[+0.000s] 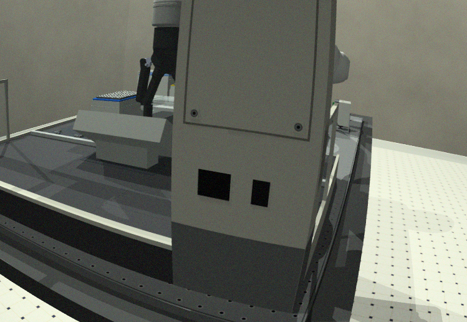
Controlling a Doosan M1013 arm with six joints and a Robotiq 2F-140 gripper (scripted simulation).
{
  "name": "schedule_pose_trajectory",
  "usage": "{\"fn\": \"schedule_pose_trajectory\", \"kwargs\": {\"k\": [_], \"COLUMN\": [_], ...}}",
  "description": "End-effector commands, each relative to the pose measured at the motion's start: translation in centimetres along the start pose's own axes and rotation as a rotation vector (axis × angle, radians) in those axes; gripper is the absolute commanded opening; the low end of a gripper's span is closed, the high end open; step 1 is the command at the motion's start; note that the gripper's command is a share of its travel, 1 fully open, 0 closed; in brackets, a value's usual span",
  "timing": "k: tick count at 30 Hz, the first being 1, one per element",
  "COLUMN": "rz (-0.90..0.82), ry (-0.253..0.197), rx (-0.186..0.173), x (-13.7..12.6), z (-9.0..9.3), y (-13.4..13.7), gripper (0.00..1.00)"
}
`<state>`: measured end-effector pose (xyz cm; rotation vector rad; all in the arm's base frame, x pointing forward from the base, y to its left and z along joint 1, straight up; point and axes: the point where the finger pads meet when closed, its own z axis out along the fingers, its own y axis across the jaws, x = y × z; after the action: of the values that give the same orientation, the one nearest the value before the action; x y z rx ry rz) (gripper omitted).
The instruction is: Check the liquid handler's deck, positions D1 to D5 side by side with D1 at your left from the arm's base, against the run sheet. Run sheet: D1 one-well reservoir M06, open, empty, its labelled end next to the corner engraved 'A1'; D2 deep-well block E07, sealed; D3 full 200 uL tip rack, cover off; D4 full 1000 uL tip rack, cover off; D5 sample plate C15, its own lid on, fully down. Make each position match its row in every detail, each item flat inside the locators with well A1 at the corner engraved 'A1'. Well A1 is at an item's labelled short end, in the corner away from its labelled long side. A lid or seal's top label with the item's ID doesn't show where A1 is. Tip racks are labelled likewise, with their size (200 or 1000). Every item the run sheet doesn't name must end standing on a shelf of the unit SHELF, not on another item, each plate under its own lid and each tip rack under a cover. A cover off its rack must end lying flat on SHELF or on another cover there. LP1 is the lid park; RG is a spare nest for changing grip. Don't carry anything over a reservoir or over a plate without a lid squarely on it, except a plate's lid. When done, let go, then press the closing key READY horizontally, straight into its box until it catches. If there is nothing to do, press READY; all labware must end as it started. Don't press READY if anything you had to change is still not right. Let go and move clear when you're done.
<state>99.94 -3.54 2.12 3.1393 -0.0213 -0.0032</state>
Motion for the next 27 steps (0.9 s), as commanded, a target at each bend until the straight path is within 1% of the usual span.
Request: {"fn": "schedule_pose_trajectory", "kwargs": {"k": [1, 8, 12, 27], "rz": [0.000, 0.000, 0.000, 0.000], "ry": [0.002, 0.002, 0.002, 0.002], "rx": [0.000, 0.000, 0.000, 0.000], "x": [0.0, 0.0, 0.0, 0.0], "z": [-0.2, -0.2, -0.5, -3.0], "y": [0.0, 0.0, 0.0, 0.0], "gripper": [0.10, 0.10, 0.10, 0.10]}}
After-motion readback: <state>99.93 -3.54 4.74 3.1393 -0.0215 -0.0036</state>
